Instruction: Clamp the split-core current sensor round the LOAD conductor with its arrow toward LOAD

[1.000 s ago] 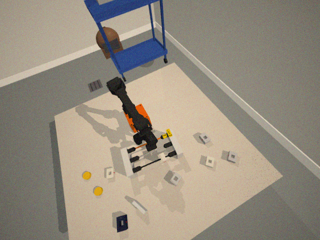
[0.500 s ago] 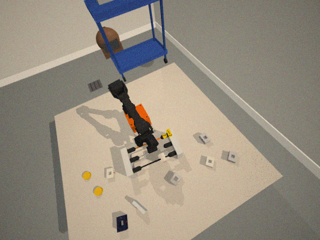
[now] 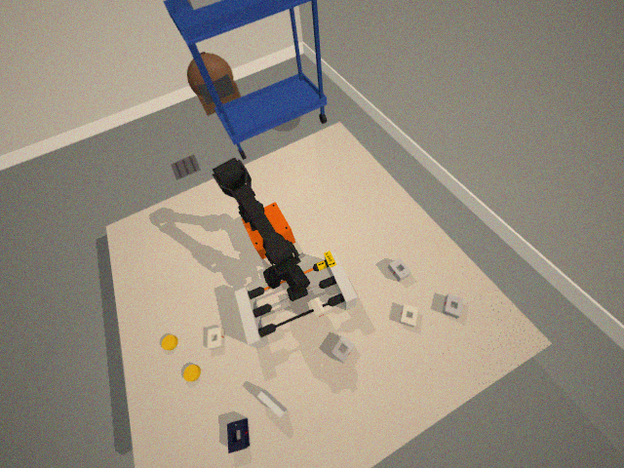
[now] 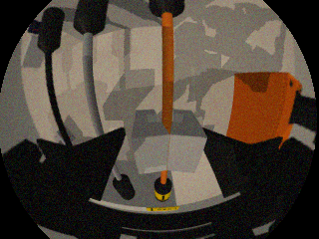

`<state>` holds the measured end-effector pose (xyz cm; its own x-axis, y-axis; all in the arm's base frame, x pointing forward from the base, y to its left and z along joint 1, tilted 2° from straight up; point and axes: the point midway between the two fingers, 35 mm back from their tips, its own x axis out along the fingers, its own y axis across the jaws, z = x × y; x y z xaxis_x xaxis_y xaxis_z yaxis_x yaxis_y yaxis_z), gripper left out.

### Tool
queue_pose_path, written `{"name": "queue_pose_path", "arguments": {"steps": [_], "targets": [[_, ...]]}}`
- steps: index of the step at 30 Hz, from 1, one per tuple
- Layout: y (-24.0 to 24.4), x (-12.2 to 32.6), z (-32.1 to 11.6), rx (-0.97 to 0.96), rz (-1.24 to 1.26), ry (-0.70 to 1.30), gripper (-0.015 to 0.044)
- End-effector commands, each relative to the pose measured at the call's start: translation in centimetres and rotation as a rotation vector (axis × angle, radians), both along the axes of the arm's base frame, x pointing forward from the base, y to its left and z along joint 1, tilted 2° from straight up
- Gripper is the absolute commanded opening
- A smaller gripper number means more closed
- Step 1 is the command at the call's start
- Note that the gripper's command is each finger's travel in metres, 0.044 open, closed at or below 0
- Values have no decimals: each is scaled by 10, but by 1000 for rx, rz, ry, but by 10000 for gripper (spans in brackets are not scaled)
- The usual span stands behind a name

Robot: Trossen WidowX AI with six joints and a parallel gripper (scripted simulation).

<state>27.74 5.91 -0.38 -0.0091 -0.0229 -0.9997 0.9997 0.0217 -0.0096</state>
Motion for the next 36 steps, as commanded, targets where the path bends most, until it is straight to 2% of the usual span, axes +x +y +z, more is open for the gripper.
{"name": "queue_pose_path", "arguments": {"steps": [1,13,36], "targets": [[-1,-3,-10,-1,3,15,440],[-1,-4,-21,-1,3,15,440],[-1,-2,-17,-1,0,5,287]]}}
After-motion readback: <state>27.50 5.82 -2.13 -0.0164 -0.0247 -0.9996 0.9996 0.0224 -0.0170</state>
